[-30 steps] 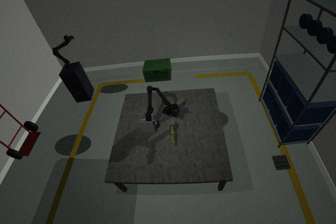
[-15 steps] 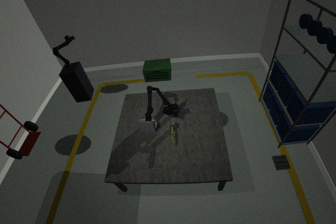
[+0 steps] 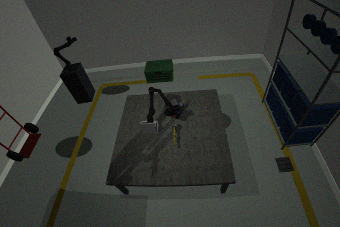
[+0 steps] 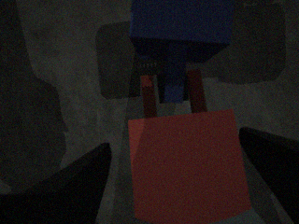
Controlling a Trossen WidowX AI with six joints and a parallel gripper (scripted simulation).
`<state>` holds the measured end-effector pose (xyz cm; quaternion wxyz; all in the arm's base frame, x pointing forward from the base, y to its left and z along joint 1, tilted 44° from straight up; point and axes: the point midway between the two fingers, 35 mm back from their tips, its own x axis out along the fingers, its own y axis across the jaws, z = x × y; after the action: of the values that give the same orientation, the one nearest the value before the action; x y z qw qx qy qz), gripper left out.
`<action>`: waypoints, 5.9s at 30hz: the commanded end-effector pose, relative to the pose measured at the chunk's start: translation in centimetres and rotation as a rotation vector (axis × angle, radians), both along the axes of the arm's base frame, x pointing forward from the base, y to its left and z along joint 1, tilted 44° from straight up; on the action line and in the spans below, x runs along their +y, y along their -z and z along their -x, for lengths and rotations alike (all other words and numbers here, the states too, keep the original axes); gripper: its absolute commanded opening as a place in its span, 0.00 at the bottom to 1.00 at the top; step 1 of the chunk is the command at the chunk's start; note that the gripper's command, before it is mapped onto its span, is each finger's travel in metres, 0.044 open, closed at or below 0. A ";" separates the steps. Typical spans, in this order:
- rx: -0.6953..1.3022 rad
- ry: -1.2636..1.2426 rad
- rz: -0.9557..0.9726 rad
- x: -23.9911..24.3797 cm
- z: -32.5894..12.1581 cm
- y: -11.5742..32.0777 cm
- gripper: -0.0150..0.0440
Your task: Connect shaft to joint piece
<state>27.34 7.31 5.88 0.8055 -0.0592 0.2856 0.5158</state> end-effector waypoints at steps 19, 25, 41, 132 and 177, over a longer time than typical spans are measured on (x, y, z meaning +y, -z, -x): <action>0.215 -0.085 0.399 -1.6 0.5 -2.1 1.00; 0.215 -0.085 0.399 -1.6 0.5 -2.1 1.00; 0.489 0.188 0.261 -5.2 1.2 -4.6 1.00; 1.872 1.701 -0.415 -10.5 4.6 -4.7 1.00; 2.156 2.201 -0.651 -4.6 2.8 1.1 1.00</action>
<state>24.75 1.78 5.88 0.1835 0.7216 0.4830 -0.4607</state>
